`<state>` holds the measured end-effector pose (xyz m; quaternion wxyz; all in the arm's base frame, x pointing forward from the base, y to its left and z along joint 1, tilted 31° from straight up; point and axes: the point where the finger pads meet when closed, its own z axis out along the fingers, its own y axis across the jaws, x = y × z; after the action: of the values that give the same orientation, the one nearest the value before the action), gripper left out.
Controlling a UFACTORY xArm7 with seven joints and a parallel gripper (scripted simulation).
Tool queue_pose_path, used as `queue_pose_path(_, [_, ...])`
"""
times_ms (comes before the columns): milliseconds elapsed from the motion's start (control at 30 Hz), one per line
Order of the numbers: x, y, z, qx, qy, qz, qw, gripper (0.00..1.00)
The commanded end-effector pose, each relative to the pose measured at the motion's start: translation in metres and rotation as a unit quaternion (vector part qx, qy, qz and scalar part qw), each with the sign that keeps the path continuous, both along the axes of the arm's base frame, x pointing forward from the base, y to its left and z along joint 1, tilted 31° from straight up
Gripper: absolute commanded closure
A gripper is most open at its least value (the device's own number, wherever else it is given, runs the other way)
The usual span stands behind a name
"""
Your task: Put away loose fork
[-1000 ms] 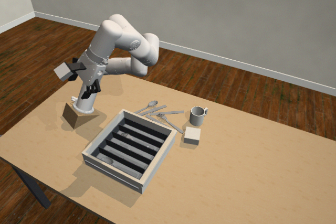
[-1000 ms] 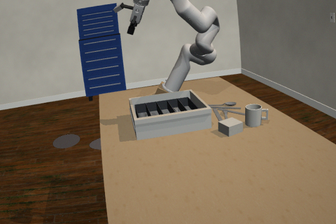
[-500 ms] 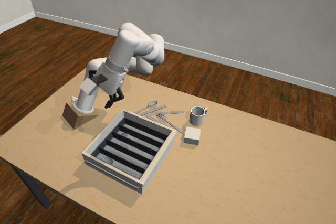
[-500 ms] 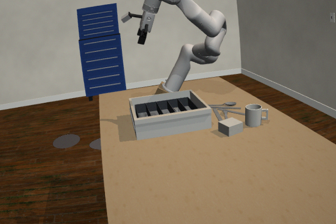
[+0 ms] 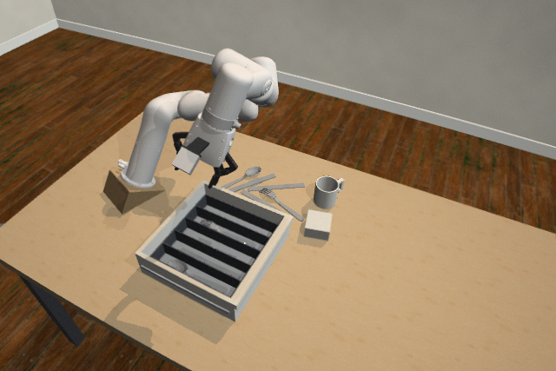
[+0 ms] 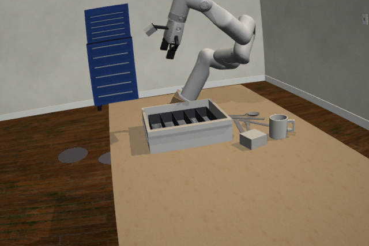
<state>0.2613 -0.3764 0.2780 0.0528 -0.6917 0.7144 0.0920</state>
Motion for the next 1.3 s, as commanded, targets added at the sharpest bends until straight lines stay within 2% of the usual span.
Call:
queue_pose_path(0, [0.003, 0.001, 0.001, -0.005, -0.007, 0.000, 1.000, 0.00])
queue_pose_path(133, [0.003, 0.001, 0.001, -0.005, -0.007, 0.000, 1.000, 0.00])
queue_pose_path(200, [0.059, 0.048, -0.005, 0.003, -0.071, 0.082, 0.994, 0.00])
queue_pose_path(667, [0.063, 0.051, -0.005, 0.003, -0.071, 0.082, 0.994, 0.00])
queue_pose_path(733, [0.110, 0.105, -0.007, 0.013, -0.128, 0.159, 0.979, 0.00])
queue_pose_path(1233, [0.110, 0.105, -0.007, 0.013, -0.128, 0.159, 0.979, 0.00])
queue_pose_path(1267, [0.128, 0.131, -0.007, 0.018, -0.154, 0.194, 0.969, 0.00])
